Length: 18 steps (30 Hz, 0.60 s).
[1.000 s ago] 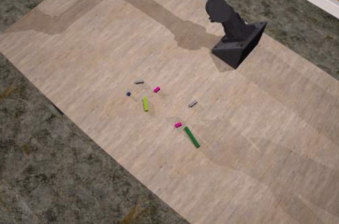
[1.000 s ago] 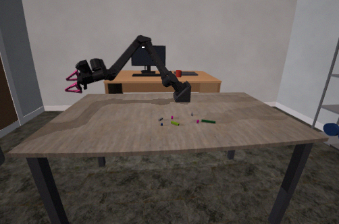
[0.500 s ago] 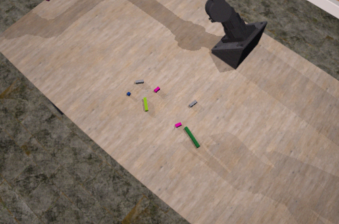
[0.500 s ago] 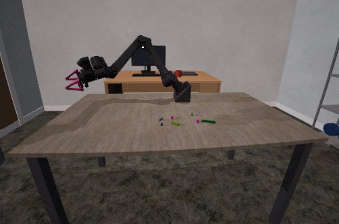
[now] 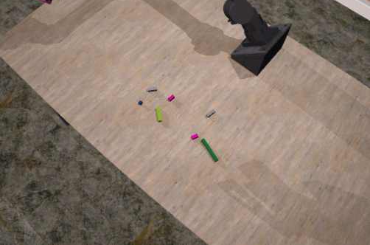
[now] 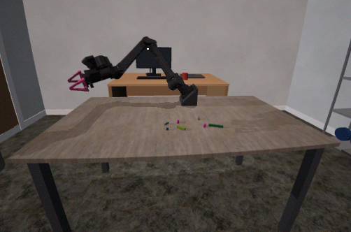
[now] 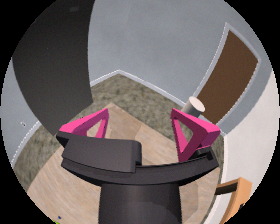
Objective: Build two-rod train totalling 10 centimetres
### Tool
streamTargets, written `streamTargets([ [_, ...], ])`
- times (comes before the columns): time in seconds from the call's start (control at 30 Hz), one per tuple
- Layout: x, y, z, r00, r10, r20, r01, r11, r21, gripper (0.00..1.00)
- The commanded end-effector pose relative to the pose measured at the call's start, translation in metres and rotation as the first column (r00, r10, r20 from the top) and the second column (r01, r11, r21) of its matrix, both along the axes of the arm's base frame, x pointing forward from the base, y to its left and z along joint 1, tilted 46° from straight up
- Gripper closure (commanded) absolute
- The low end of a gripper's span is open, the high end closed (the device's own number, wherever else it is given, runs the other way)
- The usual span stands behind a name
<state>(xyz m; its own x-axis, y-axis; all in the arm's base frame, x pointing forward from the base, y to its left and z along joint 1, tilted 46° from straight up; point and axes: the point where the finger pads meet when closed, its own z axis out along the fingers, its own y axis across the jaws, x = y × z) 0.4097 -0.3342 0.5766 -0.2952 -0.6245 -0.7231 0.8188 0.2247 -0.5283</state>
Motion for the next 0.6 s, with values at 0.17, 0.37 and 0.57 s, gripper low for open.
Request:
streamTargets([
  [0.17, -0.014, 0.004, 0.014, 0.999, 0.004, 0.04, -0.004, 1.0, 0.004, 0.0],
  [0.37, 0.015, 0.038, 0.007, 0.988, 0.148, 0.048, -0.151, 0.987, 0.055, 0.0],
  [0.57, 0.005, 0.024, 0.007, 0.992, 0.113, 0.049, -0.116, 0.992, 0.057, 0.0],
])
